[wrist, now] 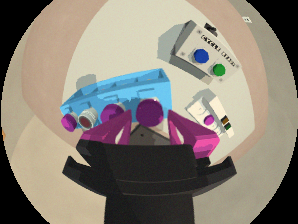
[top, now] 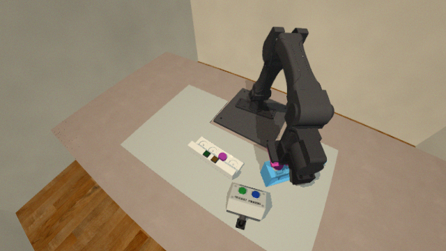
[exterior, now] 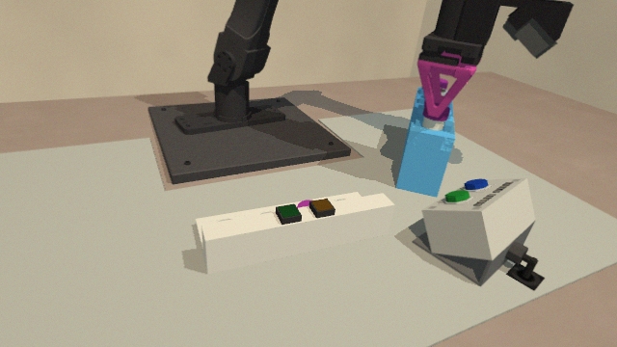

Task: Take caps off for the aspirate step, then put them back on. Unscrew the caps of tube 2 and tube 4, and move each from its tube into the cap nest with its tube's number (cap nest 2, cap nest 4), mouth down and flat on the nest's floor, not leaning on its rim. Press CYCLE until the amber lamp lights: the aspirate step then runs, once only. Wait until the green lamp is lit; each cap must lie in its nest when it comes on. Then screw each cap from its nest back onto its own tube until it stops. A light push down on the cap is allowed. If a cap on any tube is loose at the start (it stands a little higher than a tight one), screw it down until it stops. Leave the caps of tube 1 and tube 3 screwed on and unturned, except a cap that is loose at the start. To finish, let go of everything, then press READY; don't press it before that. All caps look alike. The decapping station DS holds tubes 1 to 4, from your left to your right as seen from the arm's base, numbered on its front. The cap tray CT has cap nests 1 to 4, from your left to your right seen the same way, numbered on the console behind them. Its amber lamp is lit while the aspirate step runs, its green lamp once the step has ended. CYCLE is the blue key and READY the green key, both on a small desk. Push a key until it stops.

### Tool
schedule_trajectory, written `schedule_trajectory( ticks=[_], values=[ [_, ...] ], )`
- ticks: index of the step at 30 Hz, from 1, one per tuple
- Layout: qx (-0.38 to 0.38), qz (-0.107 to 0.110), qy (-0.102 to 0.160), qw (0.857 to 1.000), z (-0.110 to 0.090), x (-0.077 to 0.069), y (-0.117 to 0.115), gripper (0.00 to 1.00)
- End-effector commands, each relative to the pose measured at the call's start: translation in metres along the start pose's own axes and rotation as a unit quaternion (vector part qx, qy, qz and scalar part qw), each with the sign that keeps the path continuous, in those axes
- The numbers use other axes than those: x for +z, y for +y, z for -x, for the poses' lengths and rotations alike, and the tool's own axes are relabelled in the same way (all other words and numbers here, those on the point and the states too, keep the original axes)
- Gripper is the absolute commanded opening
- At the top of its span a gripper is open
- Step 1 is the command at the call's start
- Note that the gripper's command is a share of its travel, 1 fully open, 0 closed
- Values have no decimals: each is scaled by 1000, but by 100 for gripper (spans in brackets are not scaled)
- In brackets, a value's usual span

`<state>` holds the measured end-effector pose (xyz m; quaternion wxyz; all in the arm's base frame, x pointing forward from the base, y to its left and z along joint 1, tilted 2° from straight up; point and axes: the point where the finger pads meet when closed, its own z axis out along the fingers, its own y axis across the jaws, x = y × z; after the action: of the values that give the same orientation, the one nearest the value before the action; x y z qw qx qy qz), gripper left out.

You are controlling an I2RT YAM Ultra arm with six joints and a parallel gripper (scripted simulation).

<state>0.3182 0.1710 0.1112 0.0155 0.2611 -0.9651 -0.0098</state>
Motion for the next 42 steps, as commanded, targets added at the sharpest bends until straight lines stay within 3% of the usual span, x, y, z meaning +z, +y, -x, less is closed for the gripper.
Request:
schedule_trajectory(
  ticks=[1, 2, 16, 30, 35, 37, 39, 42],
  values=[
    [25, 0, -7, 1000, 2, -5, 0, 49],
    [25, 0, -7, 1000, 2, -5, 0, 0],
    [25, 0, -7, 1000, 2, -5, 0, 0],
    [25, 0, -7, 1000, 1, -40, 0, 0],
    [25, 0, -7, 1000, 1, -40, 0, 0],
    [108, 0, -7, 994, -8, -40, -14, 0],
    [108, 0, -7, 994, -8, -40, -14, 0],
    [231, 1, -7, 973, -22, -40, -35, 0]
  ],
)
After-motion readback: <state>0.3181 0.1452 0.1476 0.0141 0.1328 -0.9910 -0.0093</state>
